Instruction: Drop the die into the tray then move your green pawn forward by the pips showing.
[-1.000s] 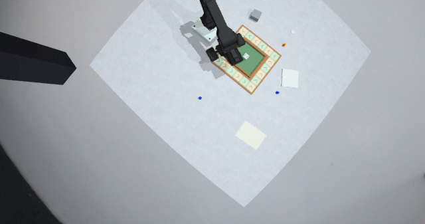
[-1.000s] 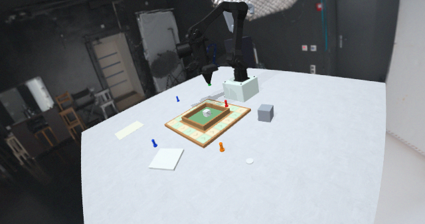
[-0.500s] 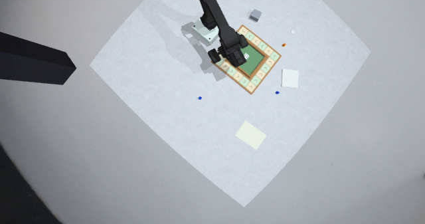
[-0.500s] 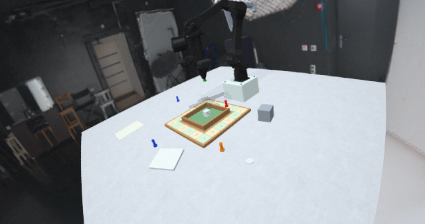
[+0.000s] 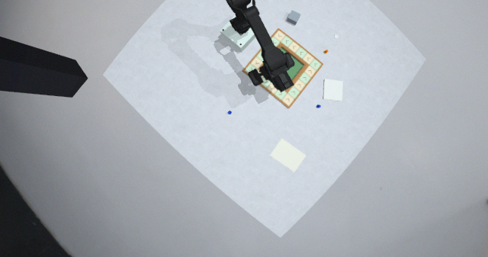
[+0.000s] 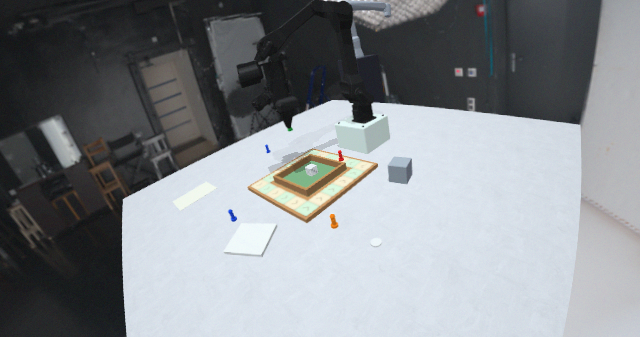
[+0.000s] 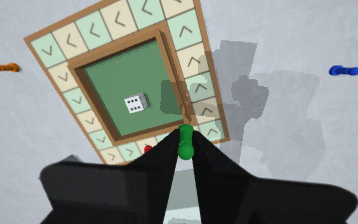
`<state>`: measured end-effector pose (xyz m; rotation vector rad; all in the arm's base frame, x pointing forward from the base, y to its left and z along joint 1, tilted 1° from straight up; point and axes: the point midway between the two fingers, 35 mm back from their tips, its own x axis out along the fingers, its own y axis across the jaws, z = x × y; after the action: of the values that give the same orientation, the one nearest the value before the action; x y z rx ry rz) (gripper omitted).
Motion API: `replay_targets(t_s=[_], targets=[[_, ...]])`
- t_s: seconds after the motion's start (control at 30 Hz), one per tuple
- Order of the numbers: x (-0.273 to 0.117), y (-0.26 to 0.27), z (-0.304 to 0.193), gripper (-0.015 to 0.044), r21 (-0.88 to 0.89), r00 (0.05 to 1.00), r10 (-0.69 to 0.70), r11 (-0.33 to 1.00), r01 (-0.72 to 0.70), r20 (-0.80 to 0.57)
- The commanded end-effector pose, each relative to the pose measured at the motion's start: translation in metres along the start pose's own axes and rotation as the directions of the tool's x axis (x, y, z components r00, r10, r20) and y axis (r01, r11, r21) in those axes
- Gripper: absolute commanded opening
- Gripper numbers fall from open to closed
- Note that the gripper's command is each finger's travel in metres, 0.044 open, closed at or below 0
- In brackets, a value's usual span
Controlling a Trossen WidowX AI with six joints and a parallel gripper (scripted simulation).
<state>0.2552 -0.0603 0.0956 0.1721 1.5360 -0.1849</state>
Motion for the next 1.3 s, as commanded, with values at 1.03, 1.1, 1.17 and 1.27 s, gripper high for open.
replay_targets(t_s=[1.03, 1.1, 1.17, 1.27], targets=[[0.071, 0.027, 0.140, 0.0000, -0.001, 1.000, -0.003, 1.000, 0.003, 0.006], [0.073, 0.028, 0.142, 0.0000, -0.002, 1.000, -0.003, 1.000, 0.003, 0.005], [0.073, 0.028, 0.142, 0.0000, -0.002, 1.000, -0.003, 1.000, 0.003, 0.005], [0.081, 0.028, 0.142, 0.0000, -0.002, 1.000, -0.003, 1.000, 0.003, 0.005]])
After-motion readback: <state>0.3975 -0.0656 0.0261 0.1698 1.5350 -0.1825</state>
